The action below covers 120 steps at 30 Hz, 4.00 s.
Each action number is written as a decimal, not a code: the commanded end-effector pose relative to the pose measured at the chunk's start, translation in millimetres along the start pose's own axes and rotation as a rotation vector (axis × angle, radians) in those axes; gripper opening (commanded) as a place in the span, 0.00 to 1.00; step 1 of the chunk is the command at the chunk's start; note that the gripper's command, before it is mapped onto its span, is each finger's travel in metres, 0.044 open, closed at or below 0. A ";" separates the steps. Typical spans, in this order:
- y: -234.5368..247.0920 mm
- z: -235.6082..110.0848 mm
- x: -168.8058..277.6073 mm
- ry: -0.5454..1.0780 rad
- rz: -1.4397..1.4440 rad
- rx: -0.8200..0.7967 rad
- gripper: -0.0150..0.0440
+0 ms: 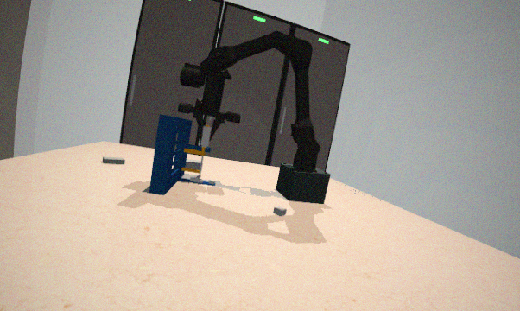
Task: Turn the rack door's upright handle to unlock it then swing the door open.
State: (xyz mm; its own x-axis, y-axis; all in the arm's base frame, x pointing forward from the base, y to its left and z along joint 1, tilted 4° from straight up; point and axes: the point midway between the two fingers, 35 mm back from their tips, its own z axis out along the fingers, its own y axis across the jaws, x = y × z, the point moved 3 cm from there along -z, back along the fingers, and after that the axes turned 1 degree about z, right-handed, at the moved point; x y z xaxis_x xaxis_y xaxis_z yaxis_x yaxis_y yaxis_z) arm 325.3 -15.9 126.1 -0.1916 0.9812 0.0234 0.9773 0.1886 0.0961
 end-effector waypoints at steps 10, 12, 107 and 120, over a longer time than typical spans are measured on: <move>0.1 0.8 0.2 0.002 0.529 0.001 0.28; 0.1 0.8 0.2 0.002 0.529 0.001 0.28; 0.1 0.8 0.2 0.000 -3.136 -0.003 0.74; 0.1 0.8 0.2 0.000 -3.136 -0.003 0.42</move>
State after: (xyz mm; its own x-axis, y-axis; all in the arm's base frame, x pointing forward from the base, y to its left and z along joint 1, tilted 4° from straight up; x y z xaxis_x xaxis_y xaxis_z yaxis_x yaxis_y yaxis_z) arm 325.6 -16.0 125.7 0.1818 -0.9831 -0.0233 -0.9791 -0.1788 -0.0965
